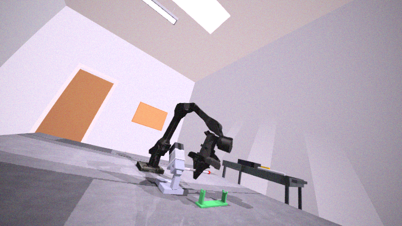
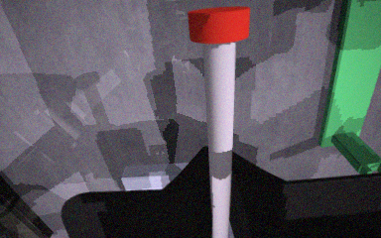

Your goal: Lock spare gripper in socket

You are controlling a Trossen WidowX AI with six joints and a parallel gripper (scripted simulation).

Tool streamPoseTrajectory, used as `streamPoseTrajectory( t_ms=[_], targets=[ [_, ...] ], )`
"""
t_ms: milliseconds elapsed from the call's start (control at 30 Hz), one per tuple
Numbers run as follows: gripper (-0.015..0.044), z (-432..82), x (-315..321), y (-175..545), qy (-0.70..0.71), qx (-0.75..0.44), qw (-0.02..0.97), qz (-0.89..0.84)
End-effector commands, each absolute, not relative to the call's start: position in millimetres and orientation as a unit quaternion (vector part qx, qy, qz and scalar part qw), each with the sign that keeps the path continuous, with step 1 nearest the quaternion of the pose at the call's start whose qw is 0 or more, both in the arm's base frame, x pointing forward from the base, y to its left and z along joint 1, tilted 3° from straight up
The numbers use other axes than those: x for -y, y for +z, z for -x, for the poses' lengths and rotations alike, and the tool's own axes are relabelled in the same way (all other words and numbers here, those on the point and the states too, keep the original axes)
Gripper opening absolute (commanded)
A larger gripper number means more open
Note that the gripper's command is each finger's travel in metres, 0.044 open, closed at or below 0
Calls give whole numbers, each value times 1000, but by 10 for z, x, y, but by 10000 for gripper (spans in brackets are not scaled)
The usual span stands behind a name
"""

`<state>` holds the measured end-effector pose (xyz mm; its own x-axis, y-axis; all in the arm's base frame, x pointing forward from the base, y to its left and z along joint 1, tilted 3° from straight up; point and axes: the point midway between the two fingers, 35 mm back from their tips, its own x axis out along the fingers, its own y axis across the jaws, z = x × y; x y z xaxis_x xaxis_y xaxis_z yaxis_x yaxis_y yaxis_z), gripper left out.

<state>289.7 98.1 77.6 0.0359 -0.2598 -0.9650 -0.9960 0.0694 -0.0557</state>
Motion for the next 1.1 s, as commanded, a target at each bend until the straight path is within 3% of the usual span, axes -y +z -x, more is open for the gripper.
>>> streamPoseTrajectory(
  t_ms=[0, 1067],
  targets=[
    [0, -2881, -953, 773, 400, -567, 459, 554],
    [0, -2882, -803, 774, 400, -567, 460, 554]
  ],
)
